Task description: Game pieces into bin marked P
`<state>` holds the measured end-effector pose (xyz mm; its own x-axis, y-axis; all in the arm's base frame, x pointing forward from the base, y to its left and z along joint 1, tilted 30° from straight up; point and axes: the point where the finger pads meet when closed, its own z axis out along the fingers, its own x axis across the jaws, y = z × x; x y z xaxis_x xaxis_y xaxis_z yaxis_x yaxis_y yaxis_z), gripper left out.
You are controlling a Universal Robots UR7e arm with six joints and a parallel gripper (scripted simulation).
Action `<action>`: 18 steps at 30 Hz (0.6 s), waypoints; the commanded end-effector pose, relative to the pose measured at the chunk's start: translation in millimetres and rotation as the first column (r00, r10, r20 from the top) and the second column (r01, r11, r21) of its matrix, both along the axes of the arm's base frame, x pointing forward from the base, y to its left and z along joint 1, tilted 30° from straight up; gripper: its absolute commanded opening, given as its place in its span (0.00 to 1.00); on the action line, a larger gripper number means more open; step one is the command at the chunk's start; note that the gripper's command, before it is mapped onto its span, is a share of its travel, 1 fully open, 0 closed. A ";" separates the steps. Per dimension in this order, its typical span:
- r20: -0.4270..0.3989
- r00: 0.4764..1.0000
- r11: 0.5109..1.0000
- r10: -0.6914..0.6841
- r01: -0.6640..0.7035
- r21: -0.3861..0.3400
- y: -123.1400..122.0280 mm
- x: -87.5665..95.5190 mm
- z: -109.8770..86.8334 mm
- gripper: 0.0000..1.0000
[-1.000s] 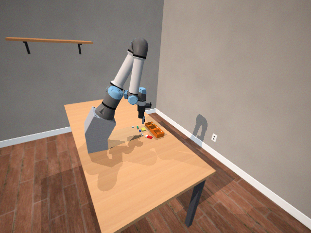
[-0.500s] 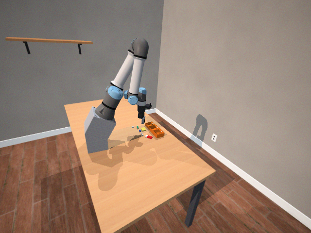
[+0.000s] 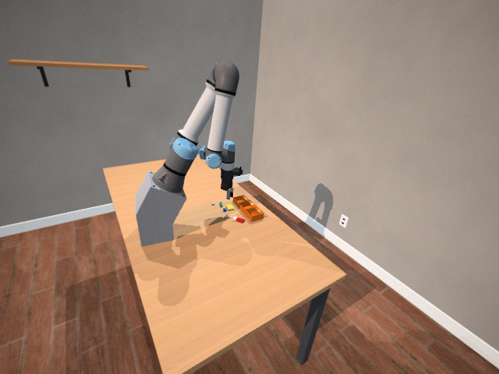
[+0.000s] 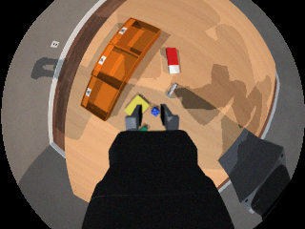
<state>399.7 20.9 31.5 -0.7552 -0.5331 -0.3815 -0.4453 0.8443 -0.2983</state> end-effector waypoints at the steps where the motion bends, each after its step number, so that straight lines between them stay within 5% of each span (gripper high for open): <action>1: 0.006 0.990 0.988 -0.141 0.140 0.069 -2.4 -1.4 -2.0 0.64; 18: -0.004 0.947 0.933 -0.321 0.317 0.169 -4.0 -3.4 -4.6 0.64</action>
<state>397.5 18.0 28.4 -0.8346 -0.3323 -0.4393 -0.2662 0.9415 -0.2066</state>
